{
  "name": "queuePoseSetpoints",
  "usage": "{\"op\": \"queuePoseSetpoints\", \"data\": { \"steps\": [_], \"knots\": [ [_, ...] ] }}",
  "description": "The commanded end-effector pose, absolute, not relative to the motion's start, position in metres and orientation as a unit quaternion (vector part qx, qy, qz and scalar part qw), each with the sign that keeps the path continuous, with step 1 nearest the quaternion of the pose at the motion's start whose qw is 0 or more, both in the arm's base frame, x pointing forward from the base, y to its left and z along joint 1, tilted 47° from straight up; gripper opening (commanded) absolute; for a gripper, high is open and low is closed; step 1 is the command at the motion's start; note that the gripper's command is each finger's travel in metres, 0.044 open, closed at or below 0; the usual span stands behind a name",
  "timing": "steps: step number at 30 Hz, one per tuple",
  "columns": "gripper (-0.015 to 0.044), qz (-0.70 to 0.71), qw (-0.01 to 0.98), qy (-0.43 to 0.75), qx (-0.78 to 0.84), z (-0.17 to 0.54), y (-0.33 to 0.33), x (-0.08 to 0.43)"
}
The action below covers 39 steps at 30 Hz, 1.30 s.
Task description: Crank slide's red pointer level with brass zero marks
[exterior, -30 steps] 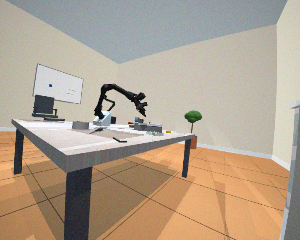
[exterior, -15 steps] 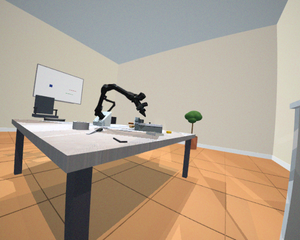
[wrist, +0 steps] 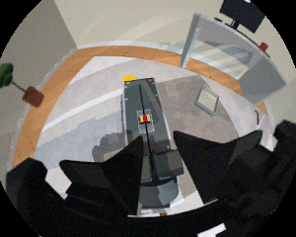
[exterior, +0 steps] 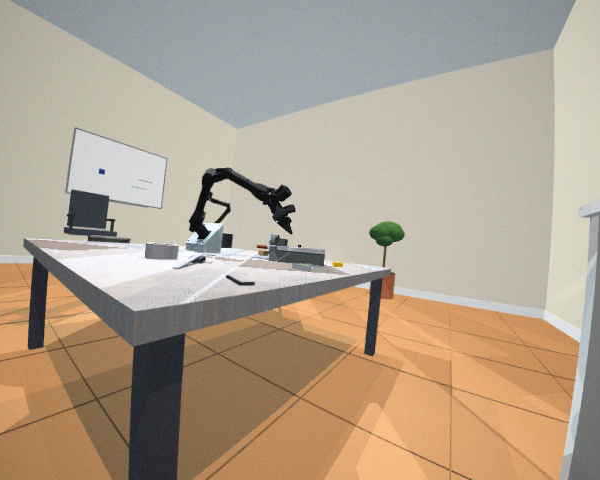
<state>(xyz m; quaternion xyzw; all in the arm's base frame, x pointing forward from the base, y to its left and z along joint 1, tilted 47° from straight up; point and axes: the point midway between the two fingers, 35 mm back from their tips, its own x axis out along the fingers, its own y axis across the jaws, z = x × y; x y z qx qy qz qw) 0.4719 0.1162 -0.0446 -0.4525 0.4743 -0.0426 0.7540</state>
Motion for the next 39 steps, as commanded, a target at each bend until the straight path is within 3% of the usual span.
{"op": "queuePoseSetpoints", "data": {
  "steps": [1, 6, 8, 25, 39],
  "knots": [
    [0.0289, -0.043, 0.754, 0.474, -0.453, -0.0446, 0.1160, 0.4719],
    [0.0420, -0.043, 0.754, 0.474, -0.453, -0.0446, 0.1160, 0.4719],
    [0.0440, -0.043, 0.754, 0.474, -0.453, -0.0446, 0.1160, 0.4719],
    [0.0000, -0.043, 0.754, 0.474, -0.453, -0.0446, 0.1160, 0.4719],
    [0.0000, -0.043, 0.754, 0.474, -0.453, -0.0446, 0.1162, 0.4719]
  ]
}}
